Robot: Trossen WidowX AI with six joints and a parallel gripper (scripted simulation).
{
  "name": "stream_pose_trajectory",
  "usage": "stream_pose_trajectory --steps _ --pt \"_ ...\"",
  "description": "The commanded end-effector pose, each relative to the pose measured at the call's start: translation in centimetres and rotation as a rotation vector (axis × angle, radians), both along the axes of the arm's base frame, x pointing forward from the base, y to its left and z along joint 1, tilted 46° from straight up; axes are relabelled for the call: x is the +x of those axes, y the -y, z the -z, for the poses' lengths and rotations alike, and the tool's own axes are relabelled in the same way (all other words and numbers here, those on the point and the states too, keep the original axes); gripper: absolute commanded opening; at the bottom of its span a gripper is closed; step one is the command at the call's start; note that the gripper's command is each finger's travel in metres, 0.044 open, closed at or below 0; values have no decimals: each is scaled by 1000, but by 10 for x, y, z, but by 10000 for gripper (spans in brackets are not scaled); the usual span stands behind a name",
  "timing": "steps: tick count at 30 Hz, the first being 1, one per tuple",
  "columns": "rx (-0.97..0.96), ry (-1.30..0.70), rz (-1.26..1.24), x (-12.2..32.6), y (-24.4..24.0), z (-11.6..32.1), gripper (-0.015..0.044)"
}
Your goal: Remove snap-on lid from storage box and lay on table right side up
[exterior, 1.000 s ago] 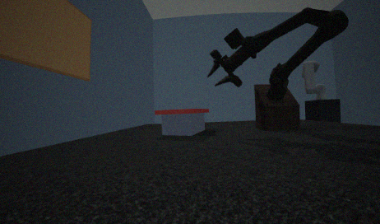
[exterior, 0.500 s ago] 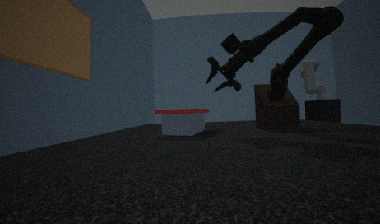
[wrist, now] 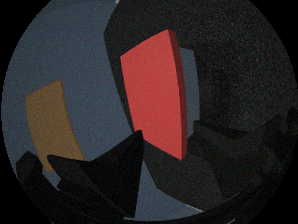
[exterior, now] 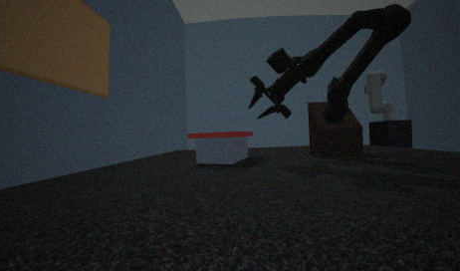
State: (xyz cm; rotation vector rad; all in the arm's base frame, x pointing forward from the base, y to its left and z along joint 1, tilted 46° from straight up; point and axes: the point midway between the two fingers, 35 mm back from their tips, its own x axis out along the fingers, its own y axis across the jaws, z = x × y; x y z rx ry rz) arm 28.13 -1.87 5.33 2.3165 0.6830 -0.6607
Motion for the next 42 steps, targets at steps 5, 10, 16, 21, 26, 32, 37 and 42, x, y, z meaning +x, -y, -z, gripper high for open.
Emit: stream_pose_trajectory --steps 5,10,16,21,26,32,37,42 --pt "12 -18 9 -6 -20 23 235" --pt "12 -18 8 -3 -21 25 235" --pt "12 -19 8 4 -23 29 235" --pt "11 -19 8 10 -25 33 235" --pt "11 -19 7 16 -27 37 235" --pt "11 -19 7 23 -30 42 235" --pt "11 -18 7 28 -32 47 235" --pt "12 -18 7 34 -35 53 235"
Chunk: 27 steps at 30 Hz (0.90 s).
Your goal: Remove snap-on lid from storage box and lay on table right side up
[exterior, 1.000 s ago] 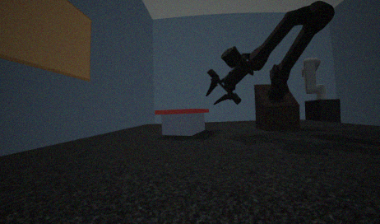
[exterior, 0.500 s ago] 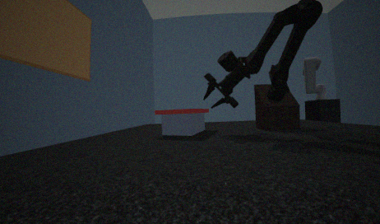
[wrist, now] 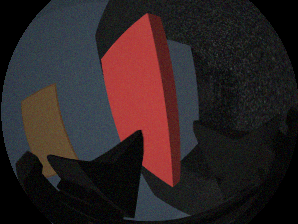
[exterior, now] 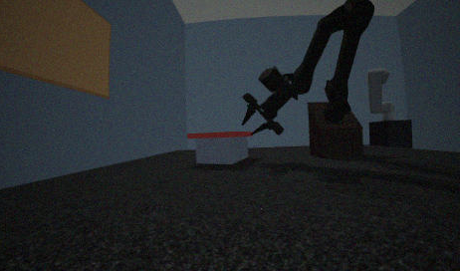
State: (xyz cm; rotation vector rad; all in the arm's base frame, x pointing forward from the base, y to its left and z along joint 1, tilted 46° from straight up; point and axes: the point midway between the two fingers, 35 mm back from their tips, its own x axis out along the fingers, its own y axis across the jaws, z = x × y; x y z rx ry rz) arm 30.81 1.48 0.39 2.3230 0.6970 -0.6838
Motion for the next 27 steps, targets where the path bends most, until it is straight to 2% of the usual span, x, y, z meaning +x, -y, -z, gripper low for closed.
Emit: stream_pose_trajectory --steps 1,13,16,26,27 --pt "1 3 7 8 -2 4 235" --pt "3 5 8 18 -8 16 235" --pt "3 5 8 18 -8 16 156" --pt "3 5 8 18 -8 16 90" --pt "3 5 8 18 -8 16 63"
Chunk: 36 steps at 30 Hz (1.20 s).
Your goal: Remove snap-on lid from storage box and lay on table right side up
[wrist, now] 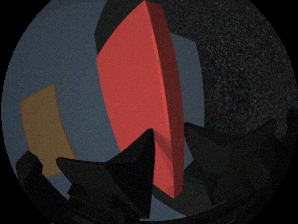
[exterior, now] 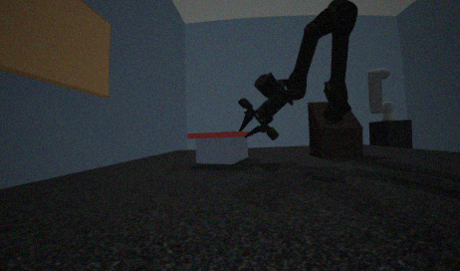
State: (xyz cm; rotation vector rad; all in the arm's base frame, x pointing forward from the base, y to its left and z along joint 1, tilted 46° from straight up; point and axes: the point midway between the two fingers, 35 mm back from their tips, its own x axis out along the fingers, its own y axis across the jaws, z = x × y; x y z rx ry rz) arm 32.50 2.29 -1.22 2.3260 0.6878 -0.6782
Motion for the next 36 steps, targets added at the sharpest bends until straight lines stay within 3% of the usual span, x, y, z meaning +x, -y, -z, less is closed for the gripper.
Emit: stream_pose_trajectory --steps 1,3,36 --pt "4 -2 3 1 0 0 37" --pt "4 -2 3 1 0 0 0" --pt "0 0 0 -1 4 -5 0"
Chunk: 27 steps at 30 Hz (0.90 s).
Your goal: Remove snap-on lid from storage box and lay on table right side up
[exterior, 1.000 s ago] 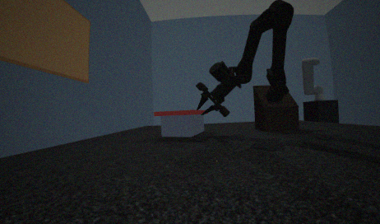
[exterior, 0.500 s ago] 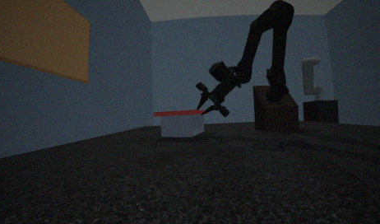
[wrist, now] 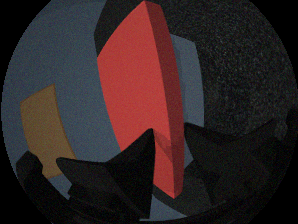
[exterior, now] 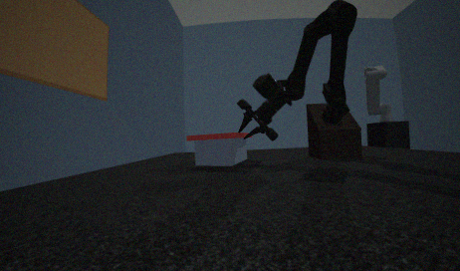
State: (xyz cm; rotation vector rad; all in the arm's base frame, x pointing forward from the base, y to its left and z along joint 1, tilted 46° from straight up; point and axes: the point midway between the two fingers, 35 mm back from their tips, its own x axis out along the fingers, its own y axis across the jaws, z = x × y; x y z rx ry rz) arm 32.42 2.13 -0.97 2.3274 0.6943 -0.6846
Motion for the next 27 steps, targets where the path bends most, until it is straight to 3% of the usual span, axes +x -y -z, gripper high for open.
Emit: stream_pose_trajectory --steps 1,27 --pt "-4 7 2 0 3 -3 0" --pt "-4 7 2 -1 7 -6 0"
